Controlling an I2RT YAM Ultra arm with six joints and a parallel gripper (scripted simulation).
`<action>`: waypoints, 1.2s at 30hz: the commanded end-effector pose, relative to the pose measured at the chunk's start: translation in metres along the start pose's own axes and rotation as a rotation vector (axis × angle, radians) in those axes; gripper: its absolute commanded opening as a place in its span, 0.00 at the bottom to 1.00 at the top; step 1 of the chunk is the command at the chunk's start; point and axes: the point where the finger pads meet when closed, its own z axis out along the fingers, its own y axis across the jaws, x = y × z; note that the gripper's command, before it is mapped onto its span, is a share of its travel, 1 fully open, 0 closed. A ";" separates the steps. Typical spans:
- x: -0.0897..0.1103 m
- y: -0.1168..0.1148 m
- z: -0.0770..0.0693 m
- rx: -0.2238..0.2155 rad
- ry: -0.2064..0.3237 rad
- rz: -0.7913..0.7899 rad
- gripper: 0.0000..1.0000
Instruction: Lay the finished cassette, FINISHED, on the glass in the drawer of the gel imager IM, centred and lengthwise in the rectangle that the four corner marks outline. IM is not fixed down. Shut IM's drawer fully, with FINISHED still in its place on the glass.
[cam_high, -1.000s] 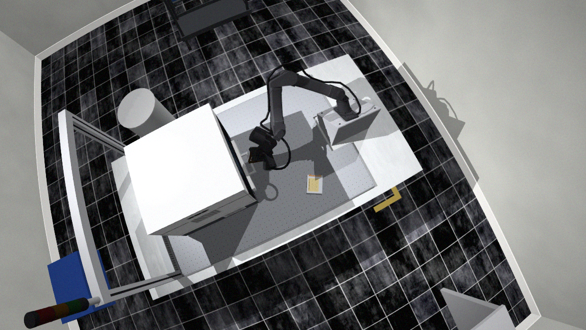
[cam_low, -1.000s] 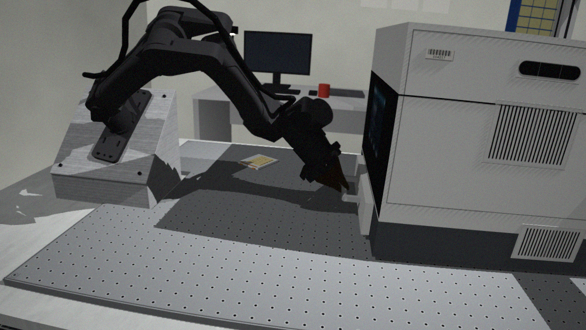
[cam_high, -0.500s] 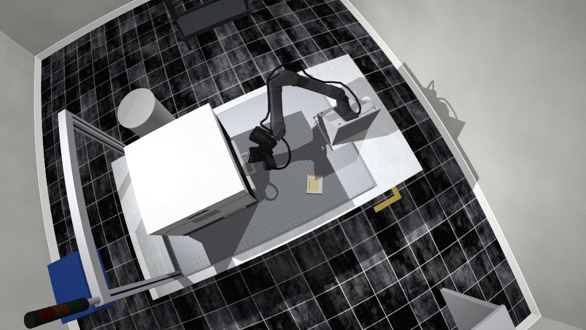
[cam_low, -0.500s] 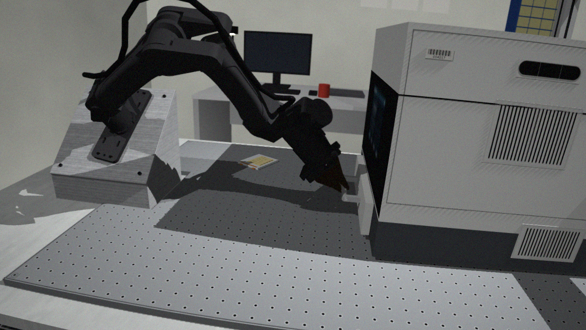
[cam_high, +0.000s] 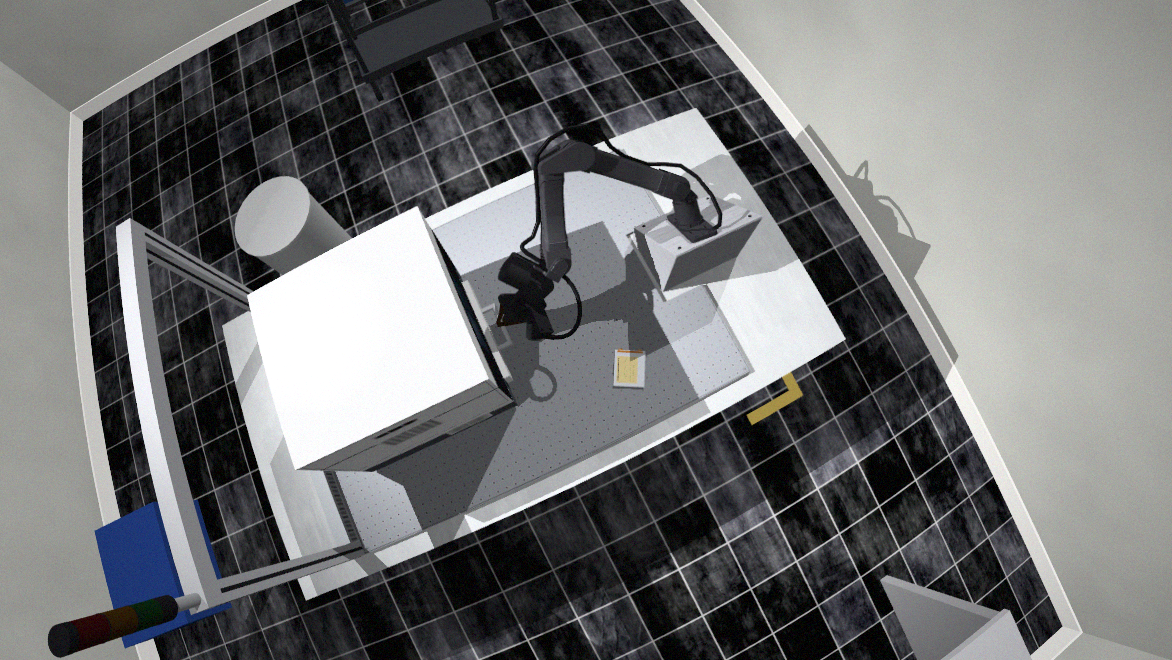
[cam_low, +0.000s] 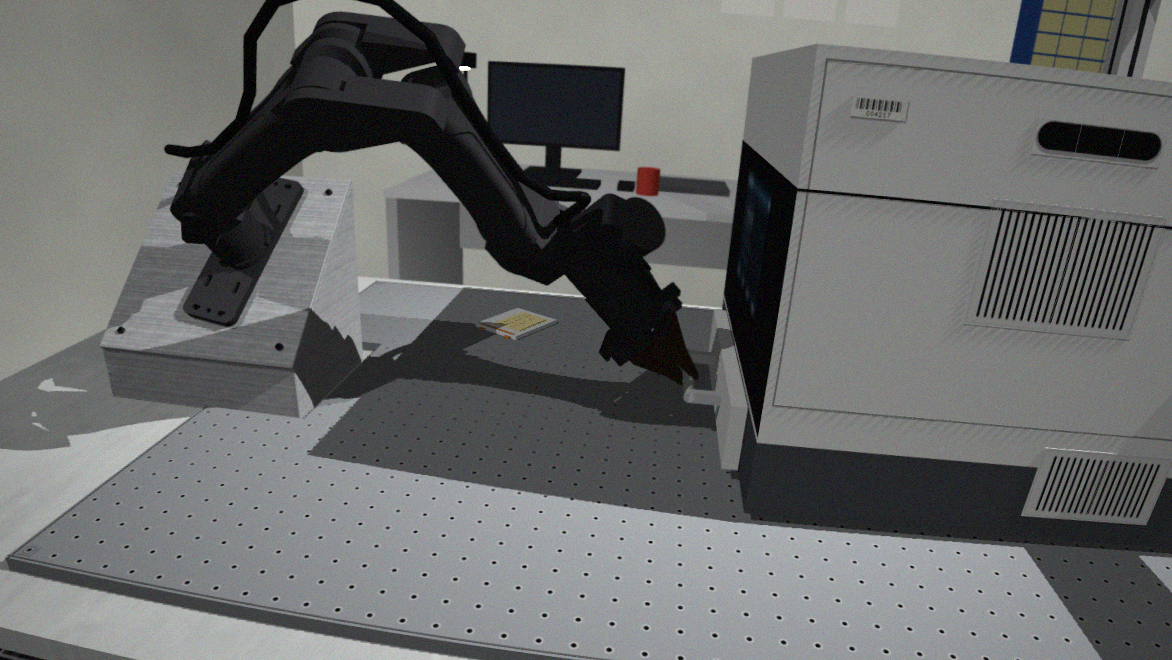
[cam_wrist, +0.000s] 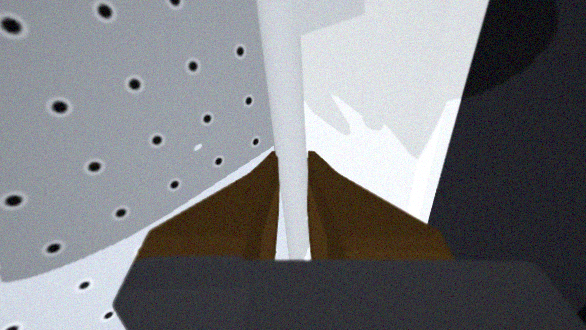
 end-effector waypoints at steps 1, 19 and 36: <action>-0.006 0.002 -0.011 0.027 -0.009 -0.079 0.00; -0.002 0.004 -0.019 0.028 0.005 -0.076 0.00; -0.011 0.022 -0.012 0.001 -0.019 -0.088 0.00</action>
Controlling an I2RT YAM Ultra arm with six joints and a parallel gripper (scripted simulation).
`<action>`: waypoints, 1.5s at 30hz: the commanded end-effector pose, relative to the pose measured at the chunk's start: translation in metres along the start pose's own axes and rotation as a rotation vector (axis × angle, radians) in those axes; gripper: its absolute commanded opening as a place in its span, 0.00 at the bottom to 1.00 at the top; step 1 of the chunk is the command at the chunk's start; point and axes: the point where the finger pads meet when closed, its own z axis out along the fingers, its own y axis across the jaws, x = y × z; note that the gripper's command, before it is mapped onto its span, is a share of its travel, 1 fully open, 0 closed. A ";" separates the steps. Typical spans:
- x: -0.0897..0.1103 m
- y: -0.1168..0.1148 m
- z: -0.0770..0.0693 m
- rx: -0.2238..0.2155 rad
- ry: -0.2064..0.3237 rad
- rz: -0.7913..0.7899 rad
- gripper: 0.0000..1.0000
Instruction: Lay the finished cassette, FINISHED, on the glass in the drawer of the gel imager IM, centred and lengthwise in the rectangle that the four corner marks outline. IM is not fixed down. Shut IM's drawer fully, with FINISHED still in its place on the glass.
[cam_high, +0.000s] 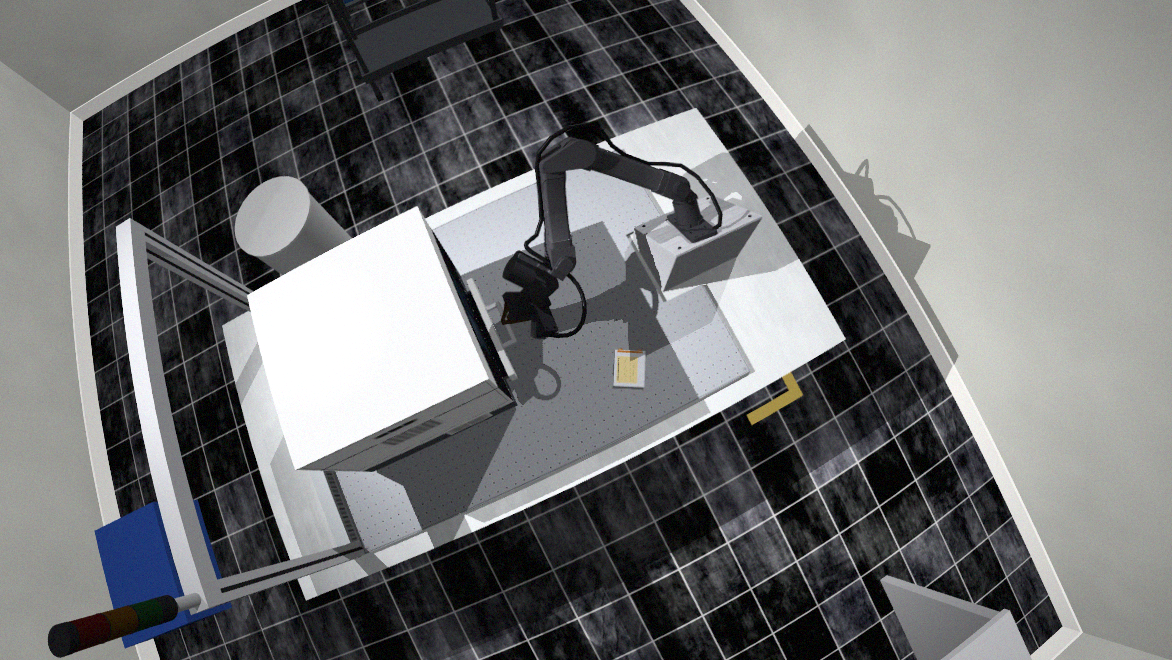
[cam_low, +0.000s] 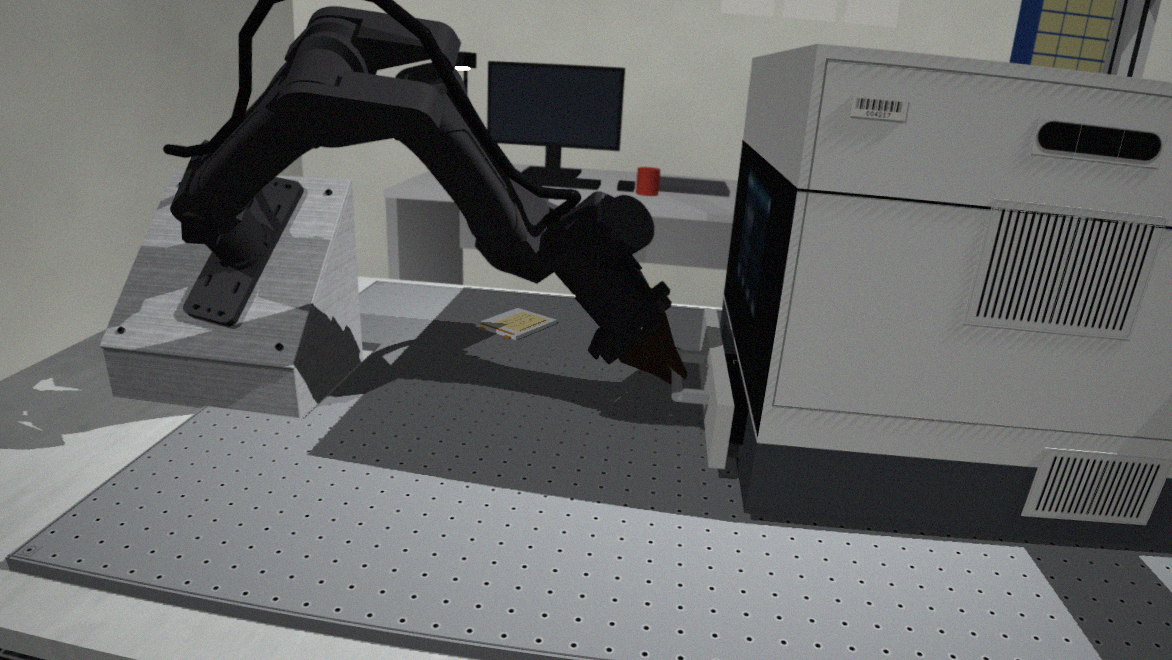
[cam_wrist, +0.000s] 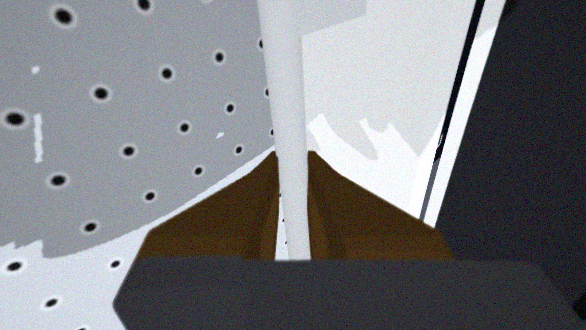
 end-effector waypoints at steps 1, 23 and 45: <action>-0.011 0.012 -0.003 0.010 -0.027 -0.083 0.00; -0.011 0.012 -0.003 0.010 -0.027 -0.083 0.00; -0.003 0.017 -0.026 -0.153 -0.006 -0.080 0.00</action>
